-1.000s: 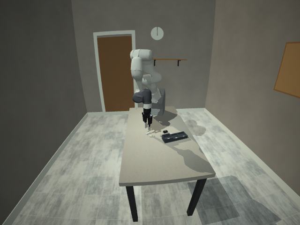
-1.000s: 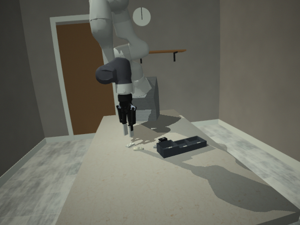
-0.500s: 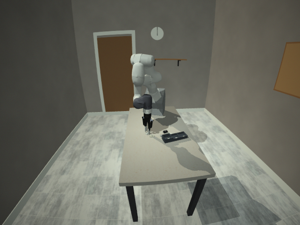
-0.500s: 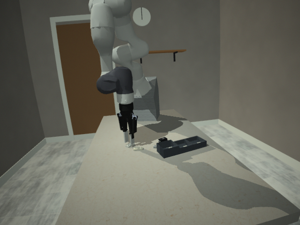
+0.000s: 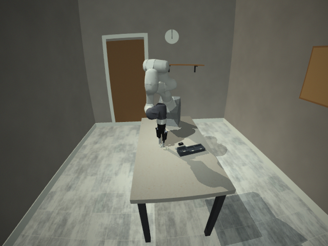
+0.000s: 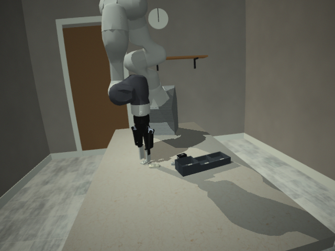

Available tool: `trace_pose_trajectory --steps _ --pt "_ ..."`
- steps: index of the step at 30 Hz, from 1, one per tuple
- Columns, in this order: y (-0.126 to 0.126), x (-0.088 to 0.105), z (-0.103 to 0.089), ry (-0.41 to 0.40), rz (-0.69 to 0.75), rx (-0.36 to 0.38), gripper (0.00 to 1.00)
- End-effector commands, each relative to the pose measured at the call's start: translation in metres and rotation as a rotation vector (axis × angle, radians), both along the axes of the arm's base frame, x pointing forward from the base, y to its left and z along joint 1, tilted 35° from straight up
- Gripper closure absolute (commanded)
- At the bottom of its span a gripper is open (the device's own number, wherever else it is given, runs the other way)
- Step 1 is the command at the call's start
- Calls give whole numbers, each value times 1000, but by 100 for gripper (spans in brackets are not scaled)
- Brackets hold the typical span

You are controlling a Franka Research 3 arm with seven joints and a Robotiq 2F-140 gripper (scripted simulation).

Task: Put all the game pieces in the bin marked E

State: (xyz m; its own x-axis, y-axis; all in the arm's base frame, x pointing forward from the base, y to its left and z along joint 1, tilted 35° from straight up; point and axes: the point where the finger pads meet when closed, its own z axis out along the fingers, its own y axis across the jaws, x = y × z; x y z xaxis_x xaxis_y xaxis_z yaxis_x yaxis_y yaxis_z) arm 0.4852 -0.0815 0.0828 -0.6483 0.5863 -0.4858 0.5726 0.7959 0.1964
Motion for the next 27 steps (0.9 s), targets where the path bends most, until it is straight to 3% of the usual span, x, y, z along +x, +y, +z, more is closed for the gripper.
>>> trace_pose_trajectory --steps 1,27 --pt "-1 0 -1 -65 -35 44 75" --pt "-4 3 -5 -65 -35 44 75"
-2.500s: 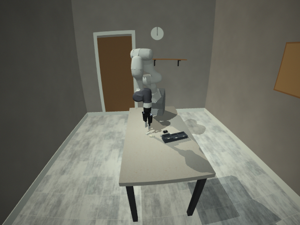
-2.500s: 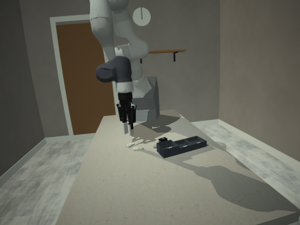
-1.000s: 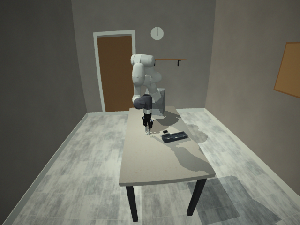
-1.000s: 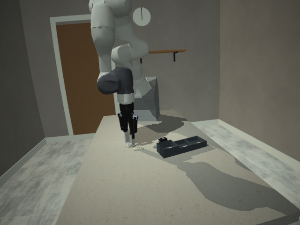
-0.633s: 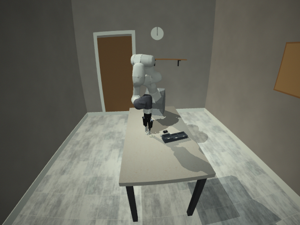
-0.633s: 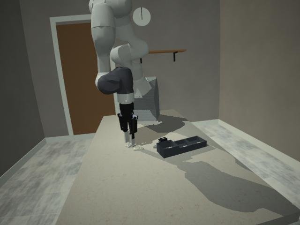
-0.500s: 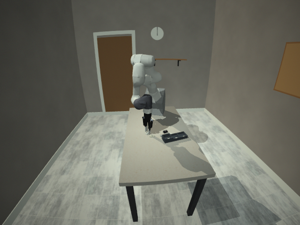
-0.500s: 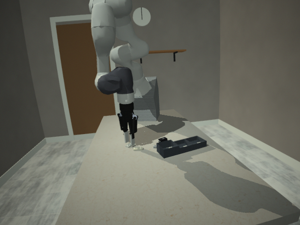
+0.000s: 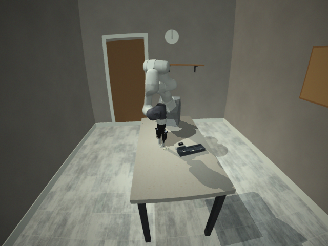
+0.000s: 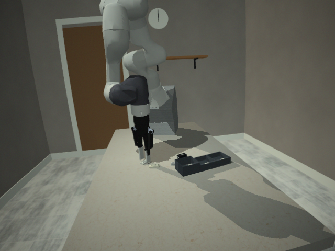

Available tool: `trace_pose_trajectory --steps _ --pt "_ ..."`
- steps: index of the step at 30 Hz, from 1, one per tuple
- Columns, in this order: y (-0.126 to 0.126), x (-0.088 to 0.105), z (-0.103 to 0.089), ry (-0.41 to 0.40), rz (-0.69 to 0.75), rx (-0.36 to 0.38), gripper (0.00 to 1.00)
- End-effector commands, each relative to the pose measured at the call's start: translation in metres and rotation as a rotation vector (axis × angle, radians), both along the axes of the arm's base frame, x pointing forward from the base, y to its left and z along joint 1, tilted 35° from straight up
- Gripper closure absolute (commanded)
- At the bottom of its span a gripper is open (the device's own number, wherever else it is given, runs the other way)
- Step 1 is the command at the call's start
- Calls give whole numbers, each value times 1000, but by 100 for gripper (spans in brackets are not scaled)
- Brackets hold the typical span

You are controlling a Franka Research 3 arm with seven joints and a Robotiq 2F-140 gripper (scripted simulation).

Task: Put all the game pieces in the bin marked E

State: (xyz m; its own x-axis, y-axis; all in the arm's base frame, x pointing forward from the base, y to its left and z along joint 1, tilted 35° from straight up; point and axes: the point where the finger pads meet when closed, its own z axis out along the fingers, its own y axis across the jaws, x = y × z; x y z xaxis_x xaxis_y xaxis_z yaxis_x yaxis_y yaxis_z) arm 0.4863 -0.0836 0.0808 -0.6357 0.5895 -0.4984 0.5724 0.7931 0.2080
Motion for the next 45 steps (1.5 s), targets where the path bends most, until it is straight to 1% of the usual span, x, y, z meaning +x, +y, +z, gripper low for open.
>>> trace_pose_trajectory --steps 1,7,45 --pt "-2 2 -4 -45 -30 44 75" --pt "-3 5 -8 -45 -30 44 75" --pt "-3 6 -8 -45 -30 44 75"
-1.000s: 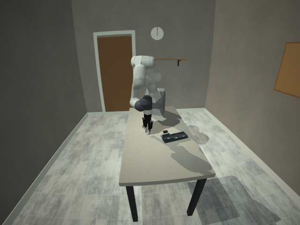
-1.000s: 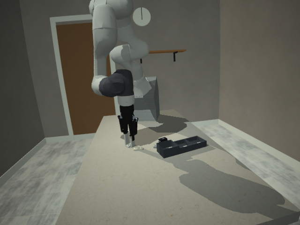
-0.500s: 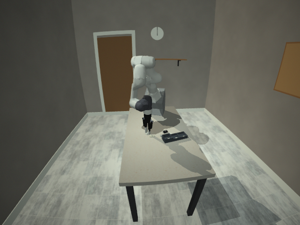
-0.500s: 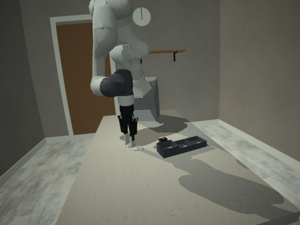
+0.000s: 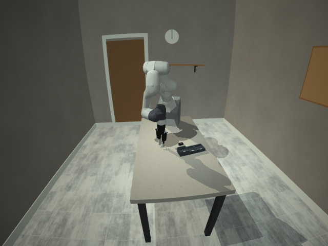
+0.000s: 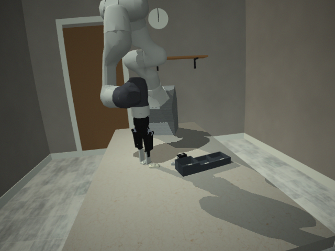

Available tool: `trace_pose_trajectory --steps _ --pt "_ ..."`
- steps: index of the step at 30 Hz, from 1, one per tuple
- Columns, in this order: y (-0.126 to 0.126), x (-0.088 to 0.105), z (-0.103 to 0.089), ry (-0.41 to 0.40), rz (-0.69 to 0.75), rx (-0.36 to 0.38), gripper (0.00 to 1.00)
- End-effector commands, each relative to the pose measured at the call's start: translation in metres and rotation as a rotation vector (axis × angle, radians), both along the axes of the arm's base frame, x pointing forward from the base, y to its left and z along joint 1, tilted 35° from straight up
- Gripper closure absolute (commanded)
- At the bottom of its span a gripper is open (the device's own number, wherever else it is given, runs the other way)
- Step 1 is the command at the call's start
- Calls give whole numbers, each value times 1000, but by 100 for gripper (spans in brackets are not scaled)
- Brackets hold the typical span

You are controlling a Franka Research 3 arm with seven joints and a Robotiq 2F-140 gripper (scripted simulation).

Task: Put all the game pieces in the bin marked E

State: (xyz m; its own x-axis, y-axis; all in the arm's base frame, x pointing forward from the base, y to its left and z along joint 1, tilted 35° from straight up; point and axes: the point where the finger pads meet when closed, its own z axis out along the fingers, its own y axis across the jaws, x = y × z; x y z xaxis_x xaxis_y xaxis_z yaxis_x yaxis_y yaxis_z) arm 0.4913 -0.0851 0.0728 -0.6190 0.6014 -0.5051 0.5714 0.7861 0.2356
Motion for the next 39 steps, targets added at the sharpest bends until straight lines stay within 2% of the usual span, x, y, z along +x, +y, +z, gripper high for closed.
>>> trace_pose_trajectory --steps 1,2,33,39 --pt "-1 1 0 -19 -23 28 75" --pt "-1 1 0 -19 -23 28 87" --pt "-1 1 0 -19 -23 28 87" --pt "1 -10 17 -19 -23 28 87"
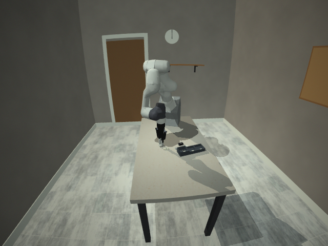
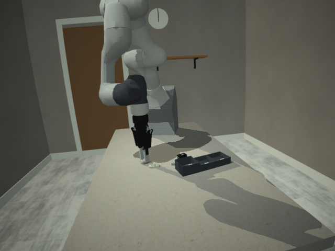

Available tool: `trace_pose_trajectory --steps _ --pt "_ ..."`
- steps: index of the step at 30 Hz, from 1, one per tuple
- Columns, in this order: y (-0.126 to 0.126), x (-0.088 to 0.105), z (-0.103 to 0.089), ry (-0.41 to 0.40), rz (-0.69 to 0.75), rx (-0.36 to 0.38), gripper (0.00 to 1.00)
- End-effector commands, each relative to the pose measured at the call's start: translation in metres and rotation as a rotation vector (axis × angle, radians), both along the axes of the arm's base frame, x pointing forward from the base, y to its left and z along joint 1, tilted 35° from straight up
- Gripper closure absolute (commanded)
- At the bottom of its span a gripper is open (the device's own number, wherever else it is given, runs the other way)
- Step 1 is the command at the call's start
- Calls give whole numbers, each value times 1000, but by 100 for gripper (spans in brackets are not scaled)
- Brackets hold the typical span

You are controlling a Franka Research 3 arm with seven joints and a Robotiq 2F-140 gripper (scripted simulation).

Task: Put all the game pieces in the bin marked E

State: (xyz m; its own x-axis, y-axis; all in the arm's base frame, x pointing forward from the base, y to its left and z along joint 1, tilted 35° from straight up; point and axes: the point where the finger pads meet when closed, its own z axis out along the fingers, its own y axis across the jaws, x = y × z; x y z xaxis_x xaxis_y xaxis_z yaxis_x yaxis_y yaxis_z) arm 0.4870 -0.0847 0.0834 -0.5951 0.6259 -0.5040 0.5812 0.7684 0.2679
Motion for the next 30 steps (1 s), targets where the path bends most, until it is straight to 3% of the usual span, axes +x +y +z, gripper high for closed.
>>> trace_pose_trajectory --steps 1,14,30 --pt "1 -7 9 4 -3 4 87" --pt "6 -28 39 4 -3 4 87" --pt "6 -28 39 4 -3 4 87"
